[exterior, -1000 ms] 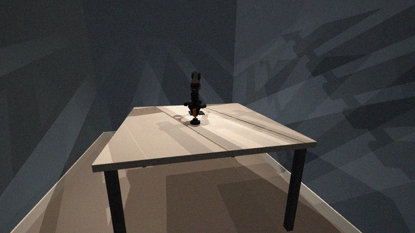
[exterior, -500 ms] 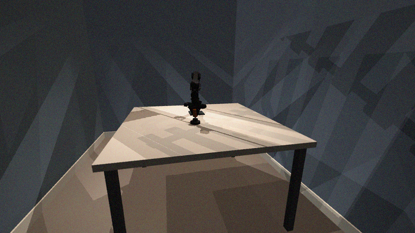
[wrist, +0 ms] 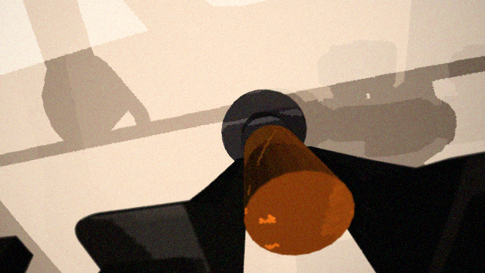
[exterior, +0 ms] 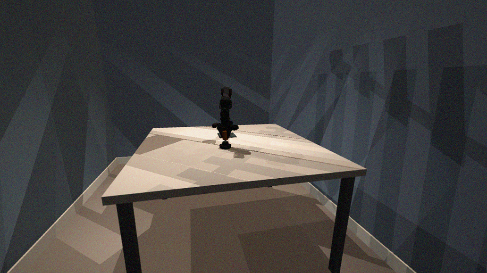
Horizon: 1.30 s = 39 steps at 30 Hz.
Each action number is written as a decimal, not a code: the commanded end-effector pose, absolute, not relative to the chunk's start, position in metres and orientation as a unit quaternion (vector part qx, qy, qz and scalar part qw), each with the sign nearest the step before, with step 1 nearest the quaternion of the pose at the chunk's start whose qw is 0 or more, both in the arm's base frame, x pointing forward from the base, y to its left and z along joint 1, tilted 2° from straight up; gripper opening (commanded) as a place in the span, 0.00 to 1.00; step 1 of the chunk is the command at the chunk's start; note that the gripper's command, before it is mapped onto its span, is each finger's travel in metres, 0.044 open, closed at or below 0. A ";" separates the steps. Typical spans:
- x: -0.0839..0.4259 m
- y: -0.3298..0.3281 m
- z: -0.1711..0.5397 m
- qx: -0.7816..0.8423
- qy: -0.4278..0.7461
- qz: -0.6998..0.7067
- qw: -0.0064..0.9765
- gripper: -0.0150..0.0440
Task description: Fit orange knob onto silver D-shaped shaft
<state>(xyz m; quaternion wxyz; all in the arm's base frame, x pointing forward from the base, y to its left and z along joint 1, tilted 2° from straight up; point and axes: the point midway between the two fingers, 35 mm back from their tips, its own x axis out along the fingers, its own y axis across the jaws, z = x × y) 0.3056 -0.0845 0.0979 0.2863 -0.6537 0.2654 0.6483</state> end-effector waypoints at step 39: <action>0.302 -0.083 0.100 -0.682 0.194 0.671 0.216 0.25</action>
